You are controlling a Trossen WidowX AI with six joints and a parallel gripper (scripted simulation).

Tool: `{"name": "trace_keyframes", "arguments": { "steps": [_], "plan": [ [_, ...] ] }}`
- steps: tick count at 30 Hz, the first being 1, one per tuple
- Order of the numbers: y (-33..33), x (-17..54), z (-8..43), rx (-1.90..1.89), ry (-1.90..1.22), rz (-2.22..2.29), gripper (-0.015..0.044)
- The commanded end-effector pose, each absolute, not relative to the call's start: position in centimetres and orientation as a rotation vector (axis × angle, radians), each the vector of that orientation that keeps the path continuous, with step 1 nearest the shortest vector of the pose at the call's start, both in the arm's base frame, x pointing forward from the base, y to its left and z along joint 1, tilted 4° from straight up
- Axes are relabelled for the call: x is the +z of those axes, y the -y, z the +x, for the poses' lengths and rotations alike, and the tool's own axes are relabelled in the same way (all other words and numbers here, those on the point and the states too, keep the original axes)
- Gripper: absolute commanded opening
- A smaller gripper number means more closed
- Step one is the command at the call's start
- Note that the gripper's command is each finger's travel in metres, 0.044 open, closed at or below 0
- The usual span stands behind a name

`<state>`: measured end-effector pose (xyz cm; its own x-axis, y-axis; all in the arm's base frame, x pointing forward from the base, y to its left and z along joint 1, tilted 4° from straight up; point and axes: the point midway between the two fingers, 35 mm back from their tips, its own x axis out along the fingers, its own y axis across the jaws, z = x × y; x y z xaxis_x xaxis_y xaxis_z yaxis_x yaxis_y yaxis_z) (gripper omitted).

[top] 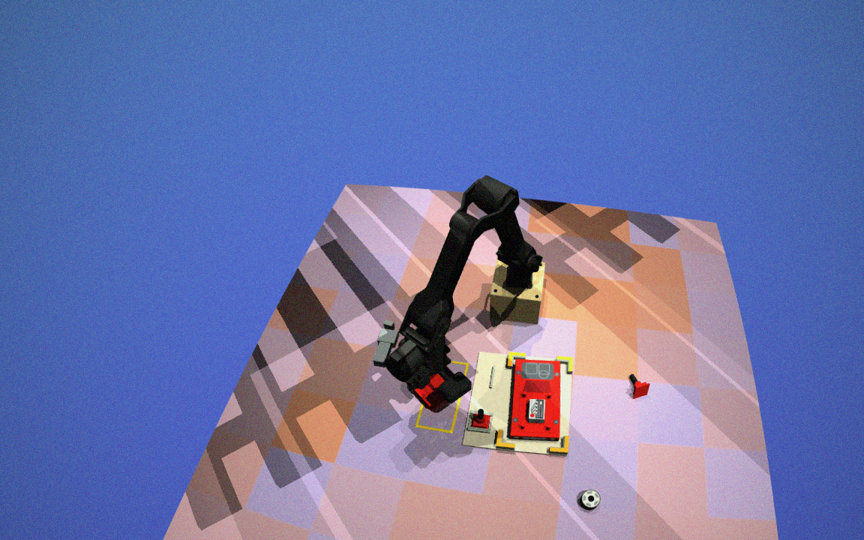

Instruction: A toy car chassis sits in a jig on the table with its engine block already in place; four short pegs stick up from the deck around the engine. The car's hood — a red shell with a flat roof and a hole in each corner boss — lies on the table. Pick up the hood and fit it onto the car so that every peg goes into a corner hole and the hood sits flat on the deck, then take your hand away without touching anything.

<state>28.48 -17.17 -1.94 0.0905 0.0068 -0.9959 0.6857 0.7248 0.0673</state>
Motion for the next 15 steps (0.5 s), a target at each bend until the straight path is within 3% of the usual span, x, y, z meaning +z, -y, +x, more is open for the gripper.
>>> {"name": "trace_keyframes", "arguments": {
  "steps": [1,15],
  "plan": [
    [17.13,-2.30,28.38,-0.560,-1.410,0.620,0.0440],
    [17.12,-2.98,28.43,-0.560,-1.411,0.620,0.0440]
  ]
}}
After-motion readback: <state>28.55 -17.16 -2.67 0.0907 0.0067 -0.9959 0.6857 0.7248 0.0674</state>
